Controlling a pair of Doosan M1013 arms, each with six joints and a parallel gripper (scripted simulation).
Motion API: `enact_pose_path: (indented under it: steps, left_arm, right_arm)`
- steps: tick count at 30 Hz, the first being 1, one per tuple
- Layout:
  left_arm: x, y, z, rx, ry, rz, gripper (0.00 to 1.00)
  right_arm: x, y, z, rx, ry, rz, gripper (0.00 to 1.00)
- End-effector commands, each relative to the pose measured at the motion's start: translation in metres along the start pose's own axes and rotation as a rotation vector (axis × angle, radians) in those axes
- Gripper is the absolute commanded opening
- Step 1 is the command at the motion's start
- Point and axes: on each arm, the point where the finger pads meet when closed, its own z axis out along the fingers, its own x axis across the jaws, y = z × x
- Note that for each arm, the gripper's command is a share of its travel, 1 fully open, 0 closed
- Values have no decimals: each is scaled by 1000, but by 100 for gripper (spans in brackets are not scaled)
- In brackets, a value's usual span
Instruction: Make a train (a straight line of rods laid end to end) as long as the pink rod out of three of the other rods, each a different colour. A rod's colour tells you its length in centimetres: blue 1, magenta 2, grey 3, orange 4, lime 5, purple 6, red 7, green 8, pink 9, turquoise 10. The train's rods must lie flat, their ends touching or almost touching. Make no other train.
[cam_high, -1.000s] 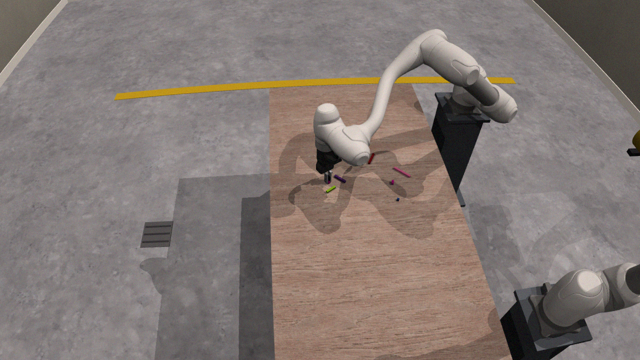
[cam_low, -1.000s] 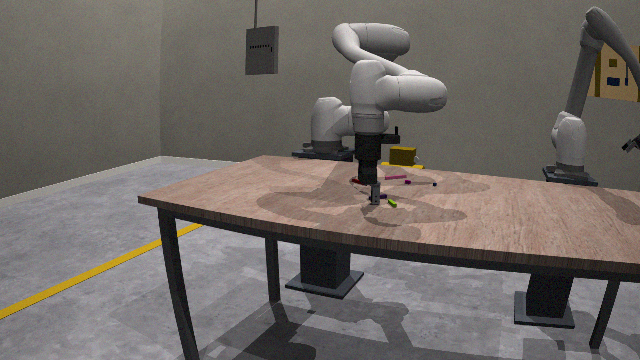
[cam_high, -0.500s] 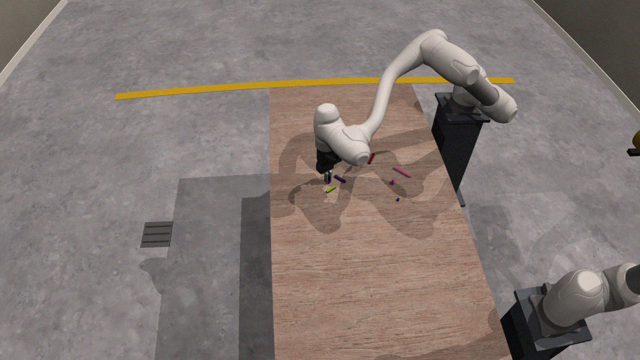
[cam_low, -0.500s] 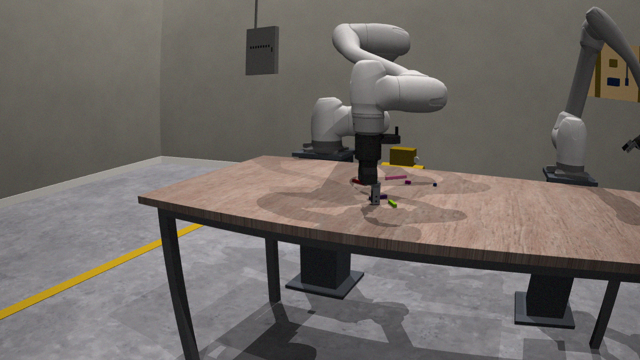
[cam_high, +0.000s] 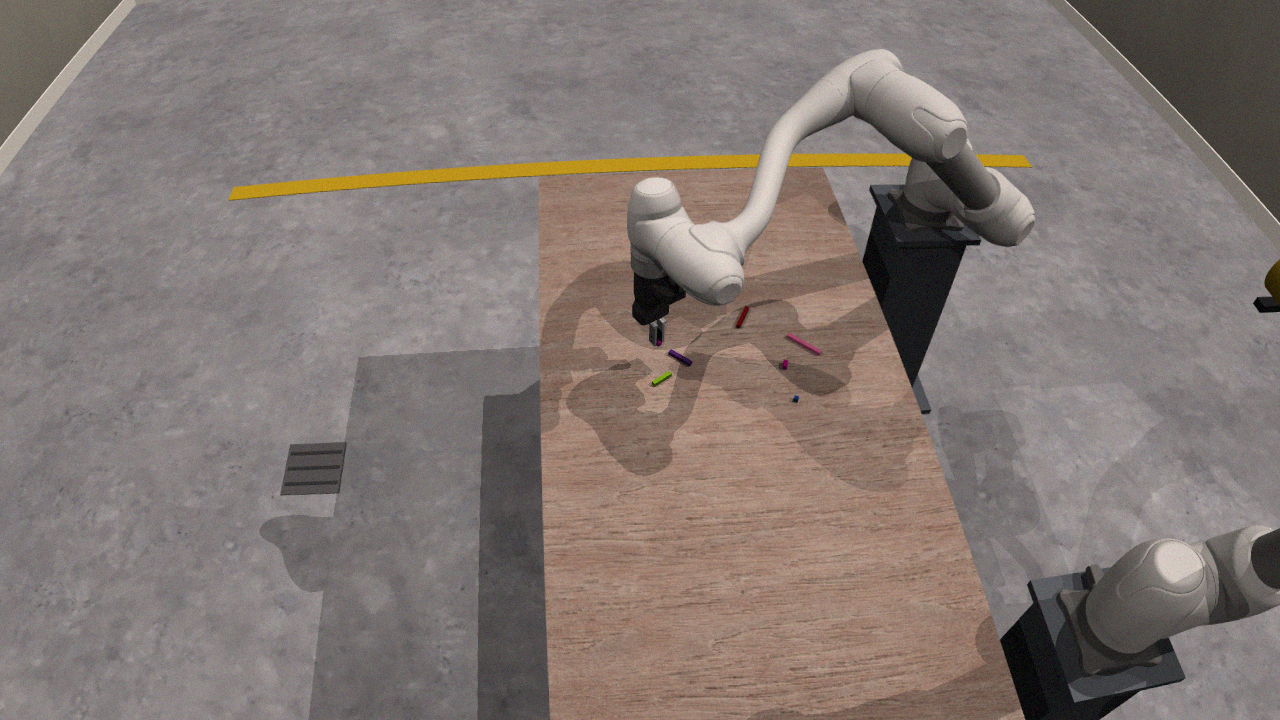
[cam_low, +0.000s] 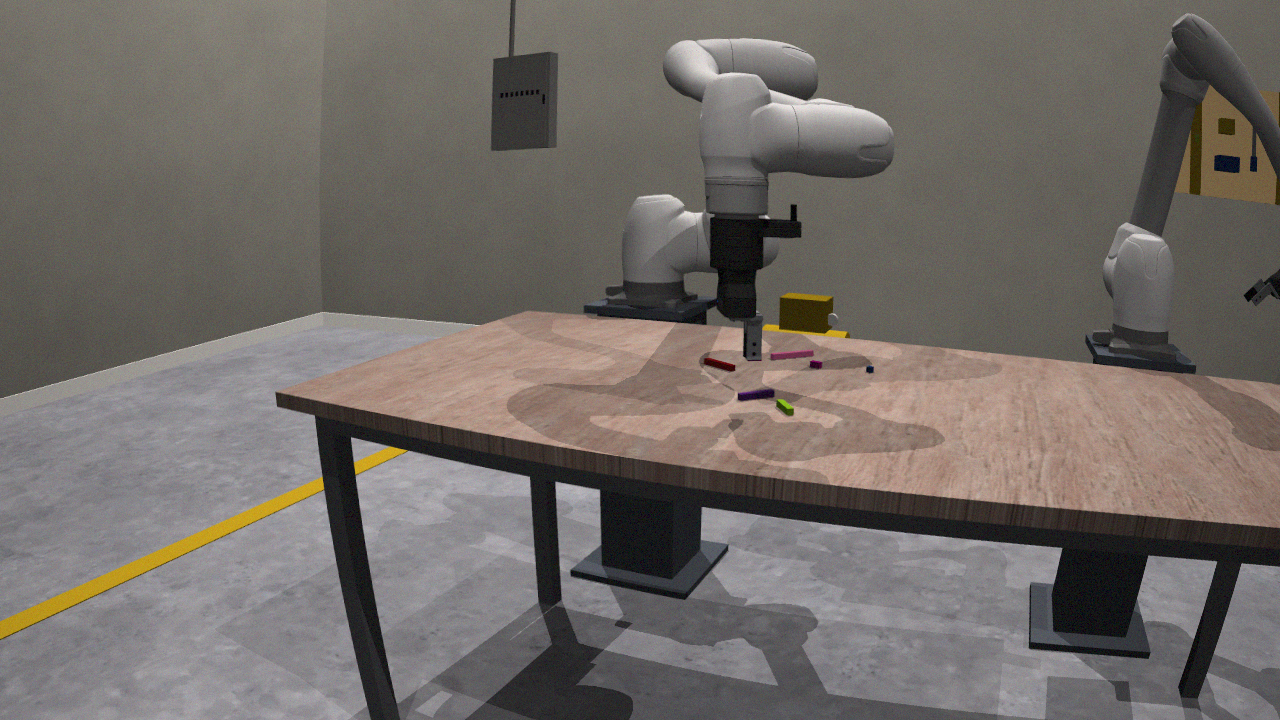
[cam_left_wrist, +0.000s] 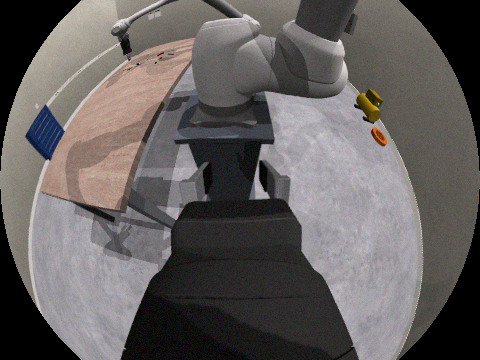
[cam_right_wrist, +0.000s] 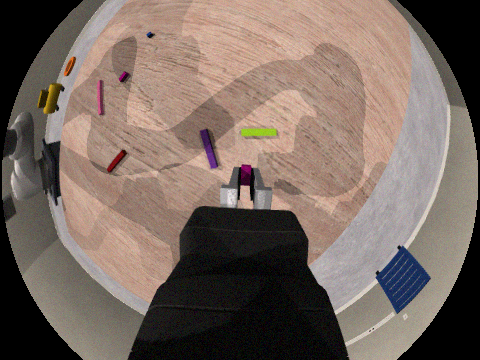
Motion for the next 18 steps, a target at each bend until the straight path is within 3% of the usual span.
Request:
enact_pose_path:
  steps: [1,5,15,16,18]
  left_arm:
    - [0,0,-1,-1,0,0,100]
    - [0,0,-1,-1,0,0,100]
    - [0,0,-1,-1,0,0,100]
    - [0,0,-1,-1,0,0,100]
    - [0,0,-1,-1,0,0,100]
  right_arm:
    - [0,0,-20,0,1,0,24]
    - [0,0,-29,0,1,0,24]
    - [0,0,-30,0,1,0,24]
    - [-1,-3,-30,0,1,-5,24]
    - [-19,-39,-31,0,1,-81,24]
